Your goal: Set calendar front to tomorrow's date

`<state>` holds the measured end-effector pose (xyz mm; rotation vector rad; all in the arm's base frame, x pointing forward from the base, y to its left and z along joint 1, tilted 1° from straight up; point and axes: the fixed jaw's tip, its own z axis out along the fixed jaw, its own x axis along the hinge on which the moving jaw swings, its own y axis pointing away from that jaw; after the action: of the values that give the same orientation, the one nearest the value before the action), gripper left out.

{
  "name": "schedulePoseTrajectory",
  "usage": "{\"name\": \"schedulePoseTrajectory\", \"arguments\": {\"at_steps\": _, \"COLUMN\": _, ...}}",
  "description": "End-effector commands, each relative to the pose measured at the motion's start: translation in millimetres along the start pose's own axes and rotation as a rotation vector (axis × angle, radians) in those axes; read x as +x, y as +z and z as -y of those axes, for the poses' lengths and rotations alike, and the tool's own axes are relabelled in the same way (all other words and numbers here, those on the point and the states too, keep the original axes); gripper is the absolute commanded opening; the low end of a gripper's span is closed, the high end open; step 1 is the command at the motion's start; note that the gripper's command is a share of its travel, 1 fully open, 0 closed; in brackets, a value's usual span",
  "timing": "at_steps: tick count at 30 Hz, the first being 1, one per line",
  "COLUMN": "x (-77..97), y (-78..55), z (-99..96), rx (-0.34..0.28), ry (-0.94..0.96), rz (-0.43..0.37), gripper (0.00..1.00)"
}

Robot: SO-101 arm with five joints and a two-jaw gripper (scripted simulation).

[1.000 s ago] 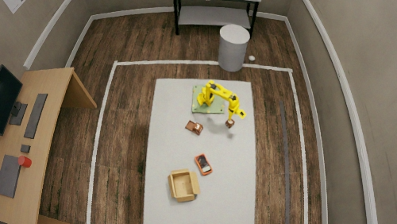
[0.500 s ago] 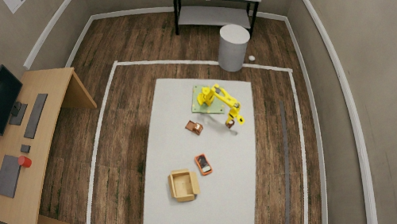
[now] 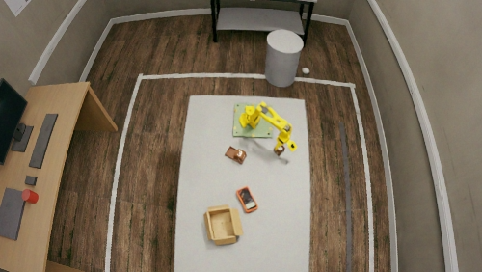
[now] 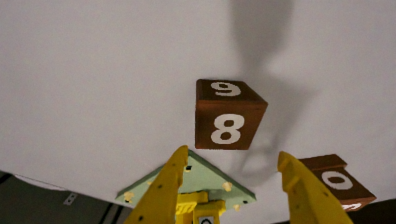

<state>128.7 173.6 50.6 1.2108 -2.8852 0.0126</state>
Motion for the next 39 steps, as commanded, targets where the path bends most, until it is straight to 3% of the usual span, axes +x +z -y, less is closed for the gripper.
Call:
{"name": "schedulePoseTrajectory", "arguments": {"at_steps": 1, "x": -2.6, "y": 0.7, "z": -1.8, "rx": -0.002, "ry": 0.002, "rz": 0.008, "gripper": 0.35}}
{"name": "schedulePoseTrajectory", "arguments": {"at_steps": 25, "x": -7.1, "y": -2.6, "z": -2.4, "rx": -0.005, "ry": 0.004, "rz": 0.033, "gripper": 0.35}}
{"name": "schedulePoseTrajectory", "arguments": {"at_steps": 39, "x": -8.1, "y": 5.8, "z": -2.5, "rx": -0.005, "ry": 0.004, "rz": 0.033, "gripper": 0.35}}
